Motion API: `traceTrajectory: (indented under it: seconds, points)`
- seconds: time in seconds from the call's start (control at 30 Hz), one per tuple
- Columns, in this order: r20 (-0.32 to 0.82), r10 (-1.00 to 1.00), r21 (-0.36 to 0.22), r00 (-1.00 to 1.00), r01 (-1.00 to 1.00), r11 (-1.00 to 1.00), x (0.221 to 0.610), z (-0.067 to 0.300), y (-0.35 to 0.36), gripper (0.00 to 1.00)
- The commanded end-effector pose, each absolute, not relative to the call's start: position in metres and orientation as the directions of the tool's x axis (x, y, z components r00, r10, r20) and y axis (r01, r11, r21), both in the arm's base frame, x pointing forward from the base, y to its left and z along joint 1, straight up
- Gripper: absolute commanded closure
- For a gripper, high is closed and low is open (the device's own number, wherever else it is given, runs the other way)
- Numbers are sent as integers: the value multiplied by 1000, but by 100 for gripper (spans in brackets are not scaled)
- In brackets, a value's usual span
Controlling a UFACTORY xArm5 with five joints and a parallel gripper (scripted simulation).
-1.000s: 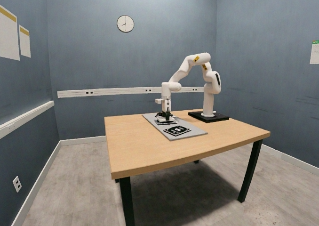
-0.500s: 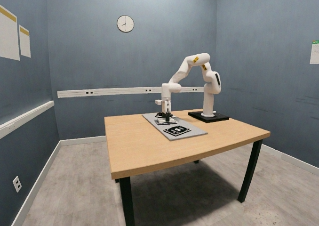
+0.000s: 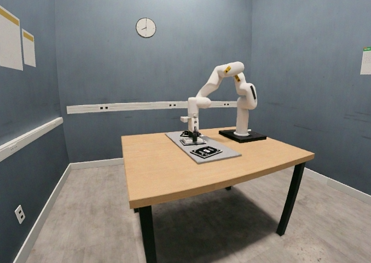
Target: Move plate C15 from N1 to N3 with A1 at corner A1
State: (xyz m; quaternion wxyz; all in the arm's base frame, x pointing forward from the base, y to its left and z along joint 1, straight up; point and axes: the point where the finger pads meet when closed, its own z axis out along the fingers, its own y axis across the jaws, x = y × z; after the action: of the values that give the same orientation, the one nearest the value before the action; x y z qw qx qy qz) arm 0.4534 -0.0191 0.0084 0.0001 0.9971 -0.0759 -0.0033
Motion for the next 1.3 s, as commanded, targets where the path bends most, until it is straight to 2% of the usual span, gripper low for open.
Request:
traceTrajectory:
  seconds: [0.0,0.07,0.1,1.27]
  points:
    - [-2,-151,3,988,-151,-988,455,10,-19,100]
    - [-2,-151,3,988,-151,-988,455,10,-19,100]
    - [-2,-151,3,988,-151,-988,455,9,-19,0]
    - [-2,-151,3,988,-151,-988,455,11,-19,0]
